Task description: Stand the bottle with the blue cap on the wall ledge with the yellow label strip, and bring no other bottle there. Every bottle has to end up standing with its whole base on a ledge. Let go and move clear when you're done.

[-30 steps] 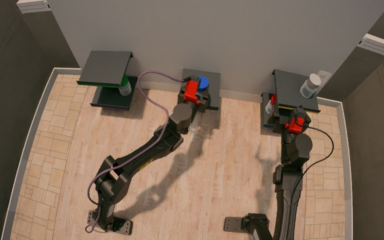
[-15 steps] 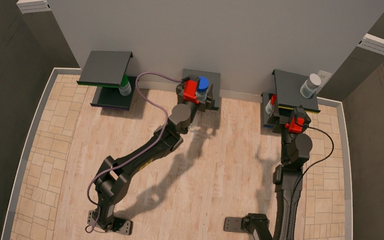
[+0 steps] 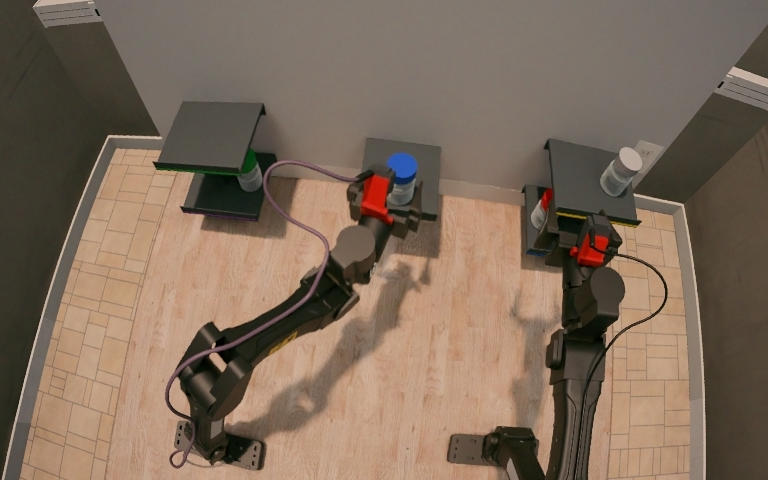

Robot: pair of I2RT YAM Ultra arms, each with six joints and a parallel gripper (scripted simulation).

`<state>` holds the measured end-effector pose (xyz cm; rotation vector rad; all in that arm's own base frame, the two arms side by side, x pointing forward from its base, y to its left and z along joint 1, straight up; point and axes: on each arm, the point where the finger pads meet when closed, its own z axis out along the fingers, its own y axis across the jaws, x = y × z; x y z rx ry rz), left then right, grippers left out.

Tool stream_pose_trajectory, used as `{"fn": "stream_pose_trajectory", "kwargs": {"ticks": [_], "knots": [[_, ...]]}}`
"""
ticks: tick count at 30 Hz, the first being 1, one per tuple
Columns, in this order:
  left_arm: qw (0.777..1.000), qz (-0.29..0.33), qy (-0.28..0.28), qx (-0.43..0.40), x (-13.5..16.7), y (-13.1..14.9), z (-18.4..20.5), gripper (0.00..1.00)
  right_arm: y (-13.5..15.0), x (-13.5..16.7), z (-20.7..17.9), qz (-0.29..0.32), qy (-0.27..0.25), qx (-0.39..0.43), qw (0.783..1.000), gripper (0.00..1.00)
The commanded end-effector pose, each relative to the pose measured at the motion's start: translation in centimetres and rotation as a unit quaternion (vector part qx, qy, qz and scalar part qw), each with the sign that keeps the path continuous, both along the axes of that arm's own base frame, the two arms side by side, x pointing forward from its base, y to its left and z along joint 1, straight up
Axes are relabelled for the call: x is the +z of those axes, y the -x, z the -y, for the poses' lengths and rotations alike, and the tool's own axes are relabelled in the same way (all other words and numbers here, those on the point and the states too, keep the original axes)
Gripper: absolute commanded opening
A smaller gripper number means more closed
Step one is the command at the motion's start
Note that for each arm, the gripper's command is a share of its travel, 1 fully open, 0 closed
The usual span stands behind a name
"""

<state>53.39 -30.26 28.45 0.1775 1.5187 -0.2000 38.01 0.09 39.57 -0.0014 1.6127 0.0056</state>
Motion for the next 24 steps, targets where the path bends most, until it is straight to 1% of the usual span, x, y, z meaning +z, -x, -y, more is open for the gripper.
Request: {"fn": "stream_pose_trajectory", "kwargs": {"ticks": [1,2,4,8,9,14,16,19,21,24], "knots": [[1.000,0.015,0.007,0.003,1.4,2.7,-0.6,0.89,-0.3,1.2,-0.2,0.021,0.004,0.001,1.000,1.00],[1.000,0.015,0.007,0.003,1.4,3.7,-0.9,0.89,-0.3,1.2,-0.2,0.021,0.004,0.001,1.000,1.00],[1.000,0.015,0.007,0.003,1.4,3.7,-0.9,0.89,-0.3,1.2,-0.2,0.021,0.004,0.001,1.000,1.00],[1.000,0.014,0.007,0.003,1.1,7.5,-1.9,0.89,-0.3,1.2,-0.2,0.021,0.004,0.001,1.000,1.00],[1.000,0.012,0.011,0.003,1.0,8.0,-2.1,0.89,-0.3,1.2,-0.2,0.021,0.004,0.001,1.000,1.00],[1.000,0.005,0.010,0.006,0.5,7.2,-2.4,0.89,-0.3,1.2,-0.2,0.021,0.004,0.001,1.000,1.00],[1.000,-0.005,0.002,0.005,0.0,7.4,-2.6,0.89,-0.3,1.2,-0.2,0.021,0.004,0.001,1.000,1.00],[1.000,-0.017,-0.007,0.002,-0.2,7.8,-3.6,0.89,-0.3,1.2,-0.2,0.021,0.004,0.001,1.000,1.00],[1.000,-0.017,-0.007,0.002,-0.2,7.8,-3.6,0.89,-0.3,1.2,-0.2,0.021,0.004,0.001,1.000,1.00],[0.999,-0.034,-0.018,0.006,0.1,8.5,-5.8,0.89,-0.3,1.2,-0.2,0.021,0.004,0.001,1.000,1.00]]}}
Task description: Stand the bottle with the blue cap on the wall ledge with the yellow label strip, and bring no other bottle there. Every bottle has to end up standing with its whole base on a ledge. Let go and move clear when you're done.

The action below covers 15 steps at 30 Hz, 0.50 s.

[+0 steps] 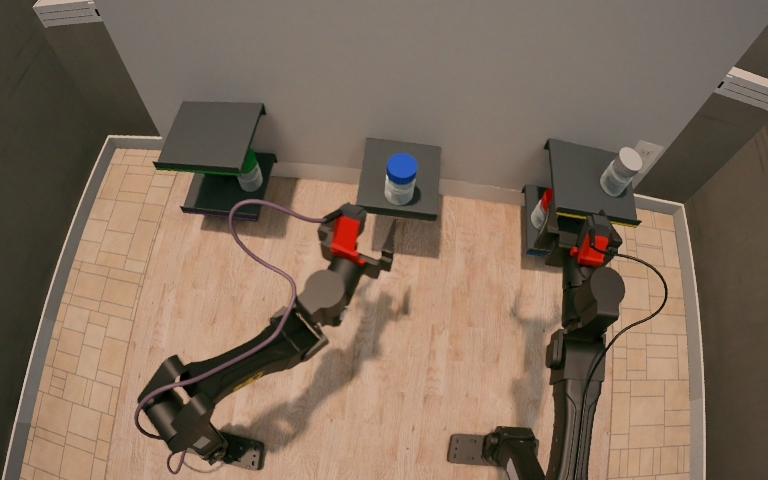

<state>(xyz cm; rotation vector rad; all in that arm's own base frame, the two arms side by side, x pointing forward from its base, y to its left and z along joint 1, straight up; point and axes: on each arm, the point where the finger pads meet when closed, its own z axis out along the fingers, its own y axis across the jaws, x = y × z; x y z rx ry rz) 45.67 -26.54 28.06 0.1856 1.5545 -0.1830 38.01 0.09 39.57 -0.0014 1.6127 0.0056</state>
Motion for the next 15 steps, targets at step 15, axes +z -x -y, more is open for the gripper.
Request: {"fn": "stream_pose_trajectory", "kwargs": {"ticks": [15], "knots": [[0.998,-0.019,-0.003,0.062,9.4,6.0,-19.3,0.89,-0.3,1.2,-0.2,0.021,0.004,0.001,1.000,1.00]]}}
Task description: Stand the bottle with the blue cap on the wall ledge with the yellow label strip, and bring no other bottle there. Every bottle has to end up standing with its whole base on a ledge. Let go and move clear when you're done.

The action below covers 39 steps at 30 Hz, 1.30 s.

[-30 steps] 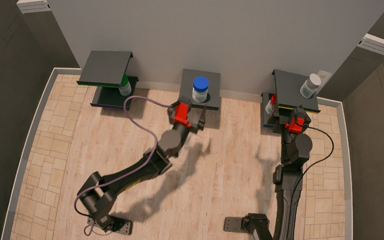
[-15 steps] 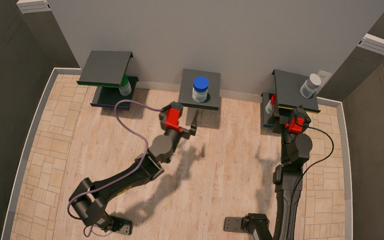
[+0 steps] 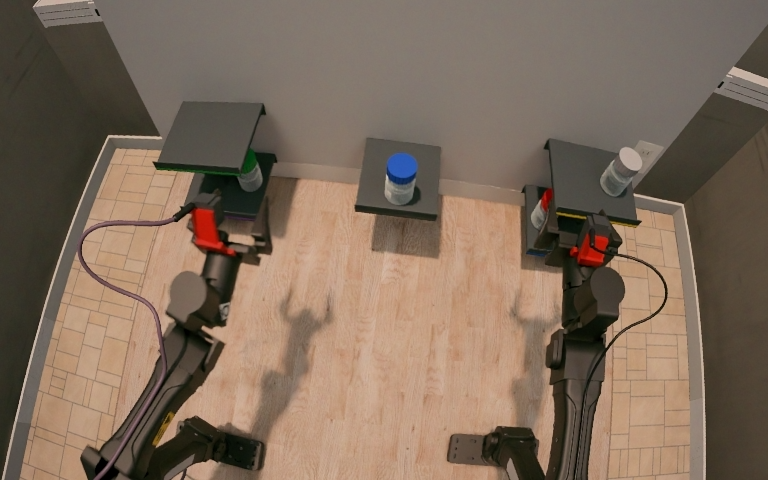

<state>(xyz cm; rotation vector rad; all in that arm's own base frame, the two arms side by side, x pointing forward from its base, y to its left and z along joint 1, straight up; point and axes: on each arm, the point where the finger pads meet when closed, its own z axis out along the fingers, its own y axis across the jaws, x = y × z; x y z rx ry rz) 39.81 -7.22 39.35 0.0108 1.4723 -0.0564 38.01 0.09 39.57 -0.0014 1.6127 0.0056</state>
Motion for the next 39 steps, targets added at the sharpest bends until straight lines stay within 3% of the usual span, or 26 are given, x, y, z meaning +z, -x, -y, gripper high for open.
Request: {"fn": "stream_pose_trajectory", "kwargs": {"ticks": [1,9,19,25,31,33,39], "knots": [[0.998,-0.061,-0.019,-0.030,-1.4,0.4,-0.8,0.89,-0.3,1.2,-0.2,0.021,0.004,0.001,1.000,1.00],[0.999,-0.046,-0.018,0.004,1.6,1.8,-6.0,0.89,-0.3,1.2,-0.2,0.021,0.004,0.001,1.000,1.00],[0.999,-0.042,-0.018,0.025,2.3,2.1,-7.6,0.89,-0.3,1.5,0.0,0.027,0.004,-0.005,1.000,1.00],[0.993,-0.114,-0.038,-0.015,0.2,3.2,-4.4,0.89,0.1,-0.3,-1.2,0.002,-0.004,-0.021,1.000,1.00],[0.973,-0.167,-0.085,-0.132,1.7,8.5,3.3,0.89,0.4,-4.2,-9.3,-0.044,-0.010,0.029,0.999,1.00],[0.973,-0.167,-0.085,-0.132,1.7,8.5,3.3,0.89,0.4,-4.2,-9.3,-0.044,-0.010,0.029,0.999,1.00],[0.950,-0.181,-0.121,-0.224,3.2,13.6,7.5,0.89,1.1,-6.2,-17.4,-0.070,-0.021,0.095,0.993,1.00]]}}
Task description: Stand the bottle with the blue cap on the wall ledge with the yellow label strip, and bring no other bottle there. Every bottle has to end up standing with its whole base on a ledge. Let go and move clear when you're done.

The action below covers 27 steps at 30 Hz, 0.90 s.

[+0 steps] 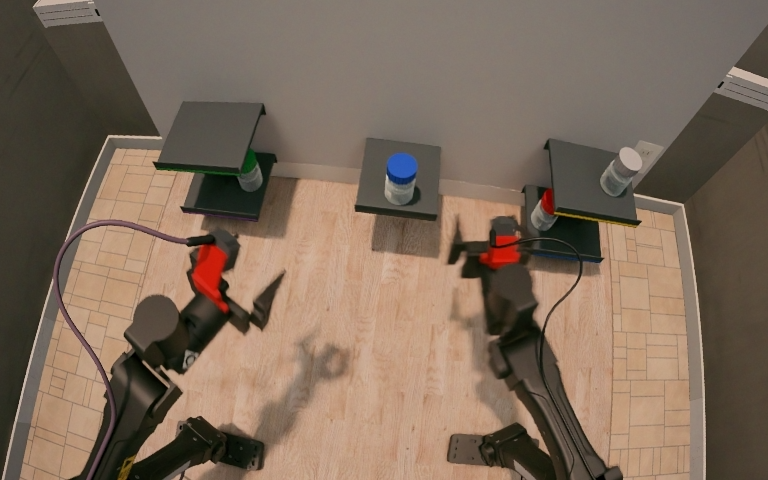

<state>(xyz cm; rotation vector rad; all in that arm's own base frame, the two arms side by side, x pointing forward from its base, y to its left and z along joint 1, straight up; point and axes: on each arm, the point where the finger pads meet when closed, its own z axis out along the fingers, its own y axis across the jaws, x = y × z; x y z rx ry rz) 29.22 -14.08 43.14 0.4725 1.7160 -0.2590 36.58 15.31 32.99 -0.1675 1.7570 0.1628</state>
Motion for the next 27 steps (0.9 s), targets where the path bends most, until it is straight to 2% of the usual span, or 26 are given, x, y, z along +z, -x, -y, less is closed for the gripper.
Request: {"fn": "stream_pose_trajectory", "kwargs": {"ticks": [1,5,9,27], "knots": [[0.997,-0.047,-0.039,-0.038,-0.2,3.9,1.1,0.89,-0.1,-0.2,-3.6,-0.005,-0.021,0.005,1.000,1.00],[0.995,-0.043,-0.040,-0.076,1.0,6.5,1.9,0.89,0.3,-2.1,-7.7,-0.028,-0.018,0.038,0.999,1.00],[0.995,-0.031,-0.035,-0.092,2.0,7.3,2.5,0.89,0.6,-3.2,-10.0,-0.041,-0.014,0.056,0.998,1.00],[0.995,-0.029,-0.034,-0.091,2.2,7.2,2.5,0.89,0.8,-3.4,-10.8,-0.042,-0.008,0.064,0.997,1.00]]}}
